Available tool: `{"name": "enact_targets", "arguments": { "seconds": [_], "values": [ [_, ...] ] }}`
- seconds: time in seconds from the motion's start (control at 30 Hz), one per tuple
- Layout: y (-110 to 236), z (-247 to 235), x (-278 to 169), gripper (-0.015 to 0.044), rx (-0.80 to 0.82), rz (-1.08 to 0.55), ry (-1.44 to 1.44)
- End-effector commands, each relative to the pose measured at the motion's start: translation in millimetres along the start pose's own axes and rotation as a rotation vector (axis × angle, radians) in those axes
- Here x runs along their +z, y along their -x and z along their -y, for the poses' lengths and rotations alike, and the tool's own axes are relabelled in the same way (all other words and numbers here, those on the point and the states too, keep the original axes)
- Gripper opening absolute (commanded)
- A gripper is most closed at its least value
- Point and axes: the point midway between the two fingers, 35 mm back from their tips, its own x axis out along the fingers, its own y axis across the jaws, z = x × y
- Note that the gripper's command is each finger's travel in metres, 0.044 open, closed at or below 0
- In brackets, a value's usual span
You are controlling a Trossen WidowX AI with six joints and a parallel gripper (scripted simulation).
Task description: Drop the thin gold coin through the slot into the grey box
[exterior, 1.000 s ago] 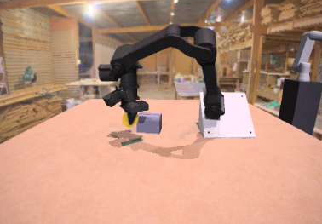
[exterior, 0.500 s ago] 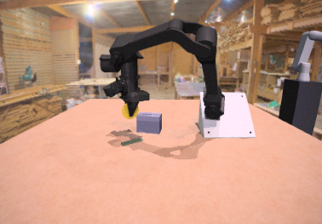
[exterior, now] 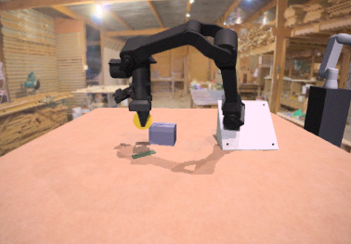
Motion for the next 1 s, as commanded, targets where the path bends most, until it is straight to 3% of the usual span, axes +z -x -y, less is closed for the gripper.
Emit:
{"name": "enact_targets", "arguments": {
  "seconds": [0.0,0.2,0.97],
  "values": [
    [0.0,-0.6,-1.3,0.0000,-0.003,-0.003,-0.126],
    [0.2,-1.5,-1.8,0.0000,-0.003,-0.003,-0.275],
    [1.5,41.5,-18.7,0.0000,-0.015,-0.002,-0.278]
  ]
}}
